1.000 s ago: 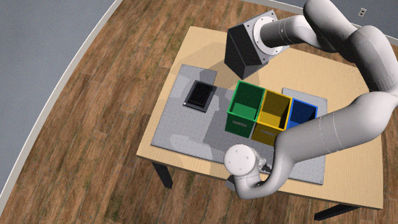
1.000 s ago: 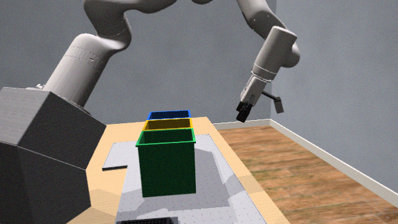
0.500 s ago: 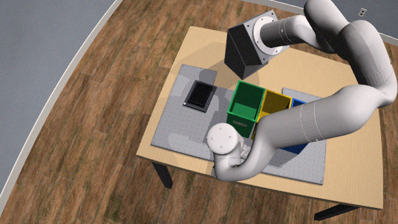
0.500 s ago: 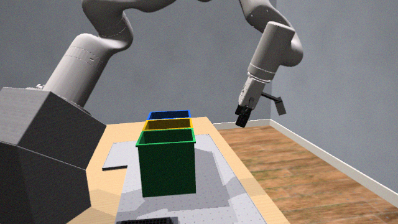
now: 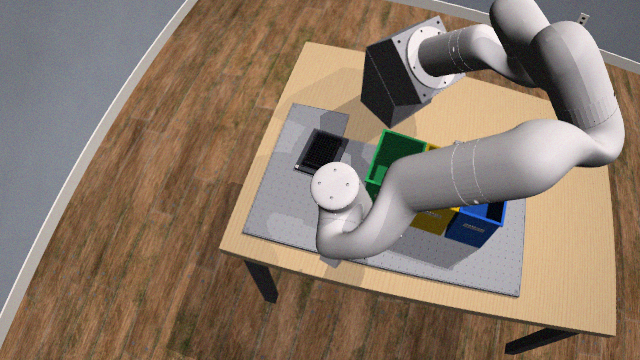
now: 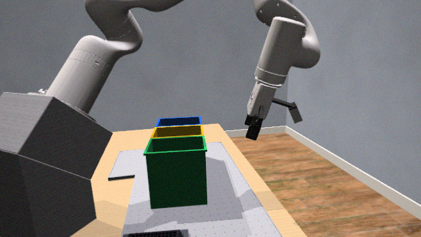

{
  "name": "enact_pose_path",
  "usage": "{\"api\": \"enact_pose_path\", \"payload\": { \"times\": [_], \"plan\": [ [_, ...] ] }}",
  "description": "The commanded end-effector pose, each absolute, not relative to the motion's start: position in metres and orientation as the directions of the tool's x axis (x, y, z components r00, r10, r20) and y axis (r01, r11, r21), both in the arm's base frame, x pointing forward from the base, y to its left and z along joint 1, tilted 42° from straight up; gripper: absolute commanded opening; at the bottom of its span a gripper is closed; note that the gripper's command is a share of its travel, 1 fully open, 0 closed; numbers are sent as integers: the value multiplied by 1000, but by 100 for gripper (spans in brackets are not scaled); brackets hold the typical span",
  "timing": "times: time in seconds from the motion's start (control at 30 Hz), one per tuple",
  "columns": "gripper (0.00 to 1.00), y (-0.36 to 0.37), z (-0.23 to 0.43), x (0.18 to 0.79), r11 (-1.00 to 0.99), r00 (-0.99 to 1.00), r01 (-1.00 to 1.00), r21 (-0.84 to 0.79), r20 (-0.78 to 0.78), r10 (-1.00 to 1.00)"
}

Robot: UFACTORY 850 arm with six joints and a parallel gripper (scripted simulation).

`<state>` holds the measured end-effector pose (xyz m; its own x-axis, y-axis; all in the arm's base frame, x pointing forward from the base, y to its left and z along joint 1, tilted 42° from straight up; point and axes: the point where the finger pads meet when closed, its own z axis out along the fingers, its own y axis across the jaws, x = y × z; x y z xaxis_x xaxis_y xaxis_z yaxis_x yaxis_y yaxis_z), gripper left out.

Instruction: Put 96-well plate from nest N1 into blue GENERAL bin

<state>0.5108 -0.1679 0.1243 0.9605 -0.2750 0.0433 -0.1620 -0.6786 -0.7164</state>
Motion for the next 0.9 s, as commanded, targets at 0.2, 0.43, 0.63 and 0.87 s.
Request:
{"api": "enact_pose_path", "payload": {
  "times": [0.2,0.43,0.63,0.87],
  "plan": [
    [100,-191,103,492,-690,949,-140,-710,104,-299],
    [100,-210,83,472,-699,941,-130,-703,134,-310],
    [100,-224,67,454,-709,934,-121,-695,162,-319],
    [100,-235,53,437,-720,926,-114,-685,188,-326]
  ]
}}
